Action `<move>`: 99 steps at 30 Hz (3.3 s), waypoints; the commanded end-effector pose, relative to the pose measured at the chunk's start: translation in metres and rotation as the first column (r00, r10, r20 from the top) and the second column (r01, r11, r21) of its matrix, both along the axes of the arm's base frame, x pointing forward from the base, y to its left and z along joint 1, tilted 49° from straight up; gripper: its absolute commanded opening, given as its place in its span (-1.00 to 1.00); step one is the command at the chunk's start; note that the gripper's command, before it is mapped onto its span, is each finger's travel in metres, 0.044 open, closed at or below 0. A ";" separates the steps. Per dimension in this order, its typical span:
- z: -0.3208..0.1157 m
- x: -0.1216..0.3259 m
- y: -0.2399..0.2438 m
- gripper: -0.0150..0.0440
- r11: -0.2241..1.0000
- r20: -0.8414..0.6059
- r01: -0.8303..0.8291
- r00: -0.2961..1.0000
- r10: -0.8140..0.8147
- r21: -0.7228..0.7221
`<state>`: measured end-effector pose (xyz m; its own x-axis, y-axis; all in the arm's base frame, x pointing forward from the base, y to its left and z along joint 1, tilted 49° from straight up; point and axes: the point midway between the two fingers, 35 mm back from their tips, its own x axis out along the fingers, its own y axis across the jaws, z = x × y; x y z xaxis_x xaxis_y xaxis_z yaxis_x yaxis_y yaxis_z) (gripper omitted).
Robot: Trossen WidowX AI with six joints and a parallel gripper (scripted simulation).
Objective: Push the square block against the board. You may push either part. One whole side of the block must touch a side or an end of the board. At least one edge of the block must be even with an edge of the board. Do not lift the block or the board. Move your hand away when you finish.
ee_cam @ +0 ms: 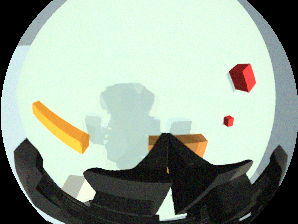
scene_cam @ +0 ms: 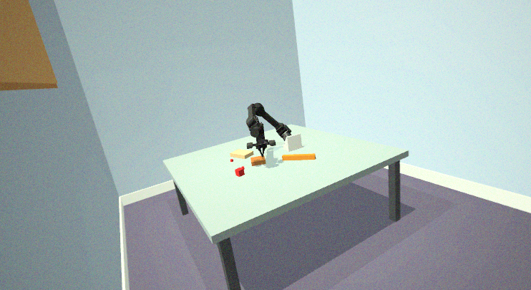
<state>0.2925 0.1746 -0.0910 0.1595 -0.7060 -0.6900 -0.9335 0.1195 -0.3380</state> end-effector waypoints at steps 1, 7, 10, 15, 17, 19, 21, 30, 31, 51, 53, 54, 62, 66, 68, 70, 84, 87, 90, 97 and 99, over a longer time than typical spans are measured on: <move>0.000 -0.004 -0.008 -0.49 0.999 -0.068 0.007 0.998 -0.010 -0.039; -0.019 0.000 -0.028 -0.49 0.999 -0.066 0.009 0.998 -0.011 -0.039; -0.036 0.003 -0.049 -0.49 0.999 -0.064 0.011 0.998 -0.013 -0.042; -0.036 0.003 -0.049 -0.49 0.999 -0.064 0.011 0.998 -0.013 -0.042; -0.035 0.002 -0.049 -0.49 0.999 -0.064 0.011 0.998 -0.013 -0.042; -0.034 0.002 -0.051 -0.49 0.999 -0.064 0.011 0.998 -0.013 -0.042; -0.032 0.002 -0.052 -0.49 0.999 -0.064 0.011 0.998 -0.013 -0.043; -0.024 0.000 -0.059 -0.49 0.999 -0.065 0.011 0.998 -0.013 -0.043; -0.024 -0.001 -0.060 -0.49 0.999 -0.065 0.011 0.998 -0.013 -0.043; -0.006 -0.005 -0.076 -0.49 0.999 -0.066 0.010 0.998 -0.013 -0.044; -0.004 -0.006 -0.077 -0.49 0.999 -0.066 0.010 0.998 -0.013 -0.044; -0.004 -0.006 -0.078 -0.49 0.999 -0.066 0.010 0.998 -0.013 -0.044; 0.003 -0.007 -0.085 -0.49 0.999 -0.066 0.010 0.998 -0.013 -0.044; 0.007 -0.008 -0.088 -0.49 0.999 -0.066 0.010 0.998 -0.013 -0.044; 0.009 -0.008 -0.090 -0.49 0.999 -0.066 0.010 0.998 -0.013 -0.044; 0.011 -0.008 -0.091 -0.49 0.999 -0.066 0.010 0.998 -0.013 -0.044; 0.023 -0.010 -0.103 -0.49 0.999 -0.067 0.010 0.998 -0.013 -0.045; 0.026 -0.010 -0.105 -0.49 0.999 -0.067 0.010 0.998 -0.013 -0.045; 0.028 -0.011 -0.108 -0.49 0.999 -0.067 0.010 0.998 -0.013 -0.045; 0.035 -0.011 -0.113 -0.49 0.999 -0.067 0.010 0.998 -0.013 -0.045; 0.036 -0.012 -0.115 -0.49 0.999 -0.067 0.010 0.998 -0.013 -0.045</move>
